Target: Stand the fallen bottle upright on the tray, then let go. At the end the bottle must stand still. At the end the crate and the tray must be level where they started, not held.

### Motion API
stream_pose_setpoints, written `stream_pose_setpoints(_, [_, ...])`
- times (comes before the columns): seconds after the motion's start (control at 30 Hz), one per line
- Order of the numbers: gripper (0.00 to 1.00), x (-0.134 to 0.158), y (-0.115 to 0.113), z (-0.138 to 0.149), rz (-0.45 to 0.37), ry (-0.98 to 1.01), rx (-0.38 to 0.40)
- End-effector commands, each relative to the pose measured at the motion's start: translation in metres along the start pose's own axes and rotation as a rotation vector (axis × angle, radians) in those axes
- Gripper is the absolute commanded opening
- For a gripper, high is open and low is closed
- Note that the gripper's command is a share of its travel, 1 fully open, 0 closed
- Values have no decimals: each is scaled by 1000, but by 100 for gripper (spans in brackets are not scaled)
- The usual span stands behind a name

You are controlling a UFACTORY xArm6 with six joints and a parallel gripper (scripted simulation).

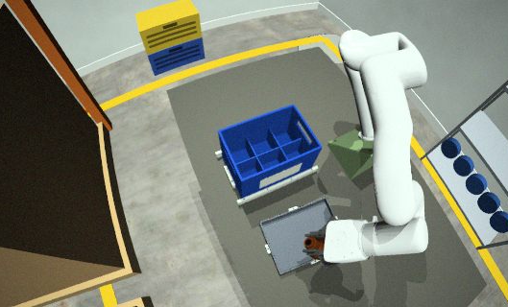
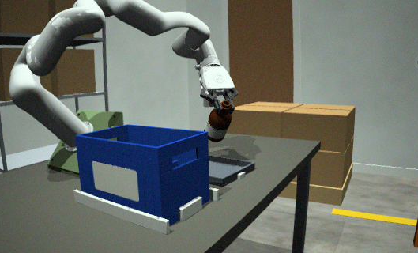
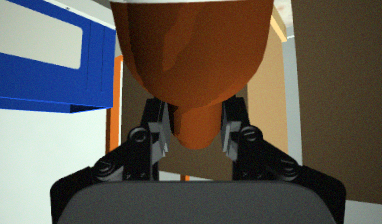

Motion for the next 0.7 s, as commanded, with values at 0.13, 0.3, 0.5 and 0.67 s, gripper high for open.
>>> stream_pose_setpoints(0.13, [0, 1, -1, 0, -8, 4, 1])
stream_pose_setpoints(0.3, [0, 0, -1, 0, -17, 3, -1])
stream_pose_setpoints(0.5, [0, -3, -1, 1, -48, 3, -7])
stream_pose_setpoints(0.67, [0, -7, -1, 2, -82, 3, -14])
Point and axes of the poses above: the point where the finger pads meet when closed, its own y axis out along the fingers, its own z axis across the jaws, x = y × z, the point moved 10 cm from there along -y, back along the fingers, and after that the axes turned 10 degrees about -y, right-handed, at the moved point
